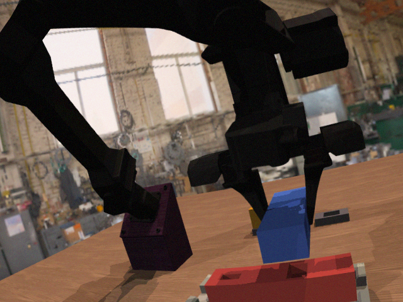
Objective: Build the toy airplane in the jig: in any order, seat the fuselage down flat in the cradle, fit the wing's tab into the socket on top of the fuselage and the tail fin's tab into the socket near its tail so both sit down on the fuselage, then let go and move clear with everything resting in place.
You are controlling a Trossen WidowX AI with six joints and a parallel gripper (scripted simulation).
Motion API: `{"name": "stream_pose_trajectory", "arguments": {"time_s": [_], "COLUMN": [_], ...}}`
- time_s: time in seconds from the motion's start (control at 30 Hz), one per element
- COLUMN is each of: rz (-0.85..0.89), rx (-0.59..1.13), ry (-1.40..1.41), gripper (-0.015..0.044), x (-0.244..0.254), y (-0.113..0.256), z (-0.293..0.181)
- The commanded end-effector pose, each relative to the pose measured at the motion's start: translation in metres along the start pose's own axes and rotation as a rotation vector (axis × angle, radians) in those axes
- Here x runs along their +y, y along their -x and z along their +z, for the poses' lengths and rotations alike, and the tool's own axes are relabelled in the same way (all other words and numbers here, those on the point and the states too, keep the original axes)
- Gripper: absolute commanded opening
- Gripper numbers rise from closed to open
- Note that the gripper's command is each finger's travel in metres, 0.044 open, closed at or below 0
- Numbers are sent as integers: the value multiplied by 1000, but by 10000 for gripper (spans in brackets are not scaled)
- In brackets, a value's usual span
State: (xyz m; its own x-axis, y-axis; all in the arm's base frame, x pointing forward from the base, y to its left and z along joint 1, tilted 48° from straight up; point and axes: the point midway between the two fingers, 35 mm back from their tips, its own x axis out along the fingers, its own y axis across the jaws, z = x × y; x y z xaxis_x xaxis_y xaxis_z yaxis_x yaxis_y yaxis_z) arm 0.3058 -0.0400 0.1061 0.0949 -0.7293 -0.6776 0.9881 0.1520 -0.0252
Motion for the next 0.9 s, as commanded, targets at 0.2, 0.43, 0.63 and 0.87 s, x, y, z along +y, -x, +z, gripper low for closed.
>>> {"name": "stream_pose_trajectory", "arguments": {"time_s": [0.2, 0.43, 0.63, 0.87], "rz": [1, 1, 1, 1], "rx": [-4, -3, -3, -4], "ry": [-5, -5, -5, -6], "gripper": [196, 196, 196, 196], "x": [0, 0, 1, 1], "y": [0, -6, -16, -27], "z": [1, 1, 1, 1]}}
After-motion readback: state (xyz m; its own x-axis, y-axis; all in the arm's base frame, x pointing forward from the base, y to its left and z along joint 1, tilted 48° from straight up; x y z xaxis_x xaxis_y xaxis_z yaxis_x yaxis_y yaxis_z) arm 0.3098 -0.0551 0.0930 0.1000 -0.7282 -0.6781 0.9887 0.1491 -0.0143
